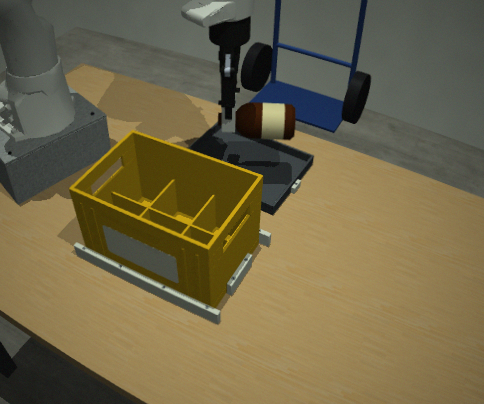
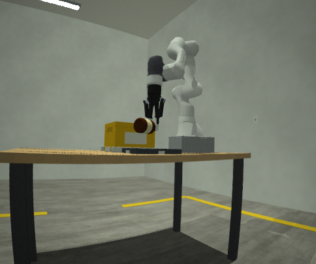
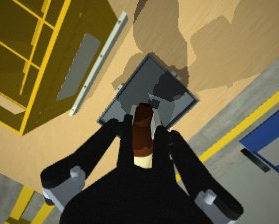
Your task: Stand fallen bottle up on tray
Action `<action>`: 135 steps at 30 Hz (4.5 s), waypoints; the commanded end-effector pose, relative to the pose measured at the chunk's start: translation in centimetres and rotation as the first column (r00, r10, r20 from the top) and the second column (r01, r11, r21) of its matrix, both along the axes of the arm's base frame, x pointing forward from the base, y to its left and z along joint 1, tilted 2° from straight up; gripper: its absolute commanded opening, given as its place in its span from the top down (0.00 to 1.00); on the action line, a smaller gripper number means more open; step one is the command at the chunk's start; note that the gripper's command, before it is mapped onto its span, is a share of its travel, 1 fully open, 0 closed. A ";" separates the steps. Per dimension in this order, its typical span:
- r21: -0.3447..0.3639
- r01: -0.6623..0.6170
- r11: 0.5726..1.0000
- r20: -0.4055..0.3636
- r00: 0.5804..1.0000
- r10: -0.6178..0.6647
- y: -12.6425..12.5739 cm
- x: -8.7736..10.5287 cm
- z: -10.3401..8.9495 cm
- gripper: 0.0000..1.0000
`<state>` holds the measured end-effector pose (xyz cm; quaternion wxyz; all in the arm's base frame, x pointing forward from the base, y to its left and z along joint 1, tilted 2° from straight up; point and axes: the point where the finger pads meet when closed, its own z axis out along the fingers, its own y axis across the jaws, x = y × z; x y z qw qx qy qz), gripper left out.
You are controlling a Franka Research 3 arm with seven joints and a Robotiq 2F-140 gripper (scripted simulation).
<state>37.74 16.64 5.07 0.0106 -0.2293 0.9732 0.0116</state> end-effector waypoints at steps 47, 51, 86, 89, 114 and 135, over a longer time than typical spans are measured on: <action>0.001 -0.009 1.000 -0.007 1.000 0.009 -0.1 -0.2 5.9 1.00; 0.001 -0.009 1.000 -0.007 1.000 0.009 -0.1 -0.2 6.1 1.00; 0.001 -0.009 1.000 -0.007 1.000 0.009 -0.1 -0.2 6.4 1.00; 0.001 -0.009 1.000 -0.007 1.000 0.009 -0.1 -0.2 6.4 1.00; 0.001 -0.032 0.999 -0.006 0.999 0.032 -0.1 -0.2 6.4 1.00; -0.002 -0.263 0.965 0.000 0.965 0.263 -0.1 -0.2 6.4 1.00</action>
